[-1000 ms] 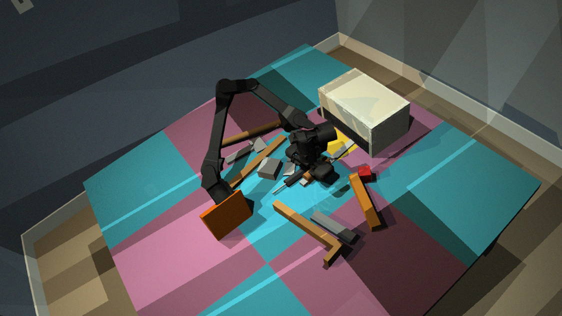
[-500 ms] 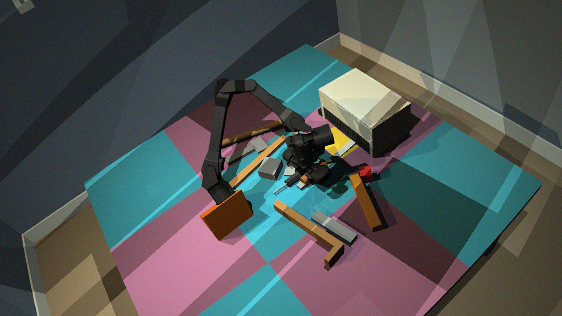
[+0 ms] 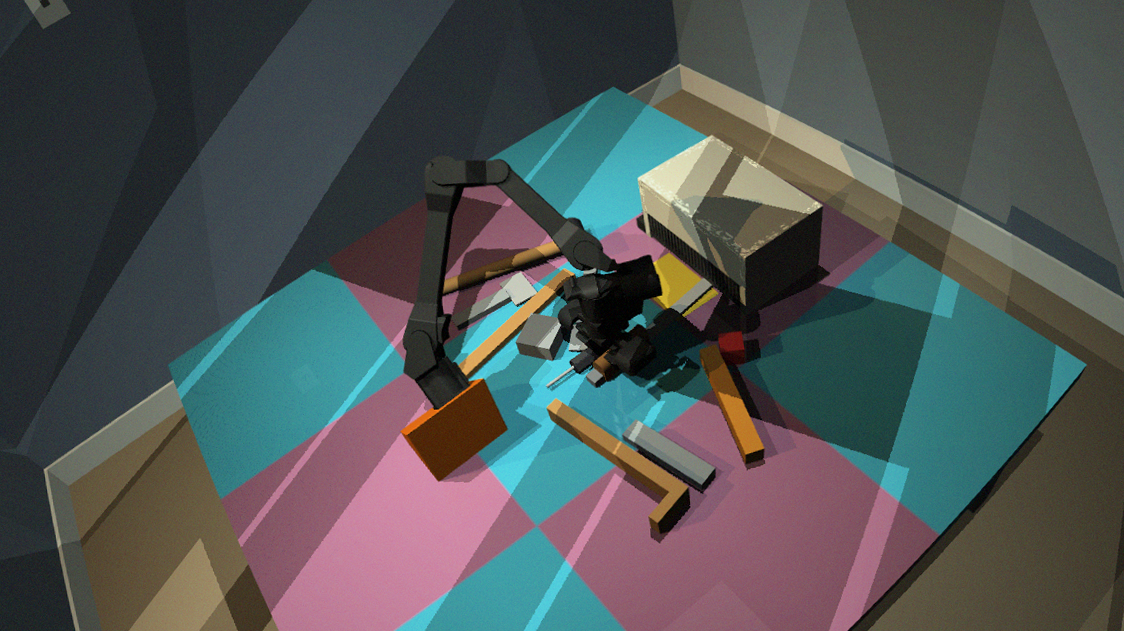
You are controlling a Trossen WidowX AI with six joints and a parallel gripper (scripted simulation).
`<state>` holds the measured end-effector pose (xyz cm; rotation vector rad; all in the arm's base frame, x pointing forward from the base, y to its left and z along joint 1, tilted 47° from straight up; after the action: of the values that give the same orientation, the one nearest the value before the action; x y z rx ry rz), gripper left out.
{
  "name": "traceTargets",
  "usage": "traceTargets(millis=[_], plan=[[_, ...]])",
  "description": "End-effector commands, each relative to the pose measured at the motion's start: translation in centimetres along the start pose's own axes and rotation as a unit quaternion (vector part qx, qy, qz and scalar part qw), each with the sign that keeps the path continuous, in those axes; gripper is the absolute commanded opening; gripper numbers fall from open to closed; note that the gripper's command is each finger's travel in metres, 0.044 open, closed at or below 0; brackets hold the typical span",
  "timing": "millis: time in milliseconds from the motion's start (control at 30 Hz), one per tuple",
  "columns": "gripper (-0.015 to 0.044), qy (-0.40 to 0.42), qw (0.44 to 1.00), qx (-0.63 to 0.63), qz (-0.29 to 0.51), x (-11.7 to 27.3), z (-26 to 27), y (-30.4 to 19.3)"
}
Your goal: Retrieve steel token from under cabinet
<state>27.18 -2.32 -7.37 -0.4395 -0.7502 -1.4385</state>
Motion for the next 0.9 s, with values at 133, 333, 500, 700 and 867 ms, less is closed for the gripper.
traceTargets(millis=[133, 333, 500, 700, 867], plan=[[0.0000, 0.000, 1.000, 0.000, 0.003, -0.1, 0.2, -1.3], [0.0000, 0.000, 1.000, 0.000, 0.003, -0.1, 0.2, -2.1], [0.0000, 0.000, 1.000, -0.001, 0.003, -0.1, 0.3, -2.8], [0.0000, 0.000, 1.000, -0.001, 0.003, -0.1, 0.4, -3.6], [0.0000, 0.000, 1.000, -0.001, 0.003, -0.1, 0.4, -4.3]])
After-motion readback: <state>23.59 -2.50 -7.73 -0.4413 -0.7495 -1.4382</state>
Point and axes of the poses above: the point midway between the two fingers, 35 mm back from their tips, its own x axis back along the fingers, its own z axis across the jaws, y = z × x, the point moved 3 cm from there along x, back along the fingers, and after that the axes turned 8 degrees about x, right-handed, at the moved point
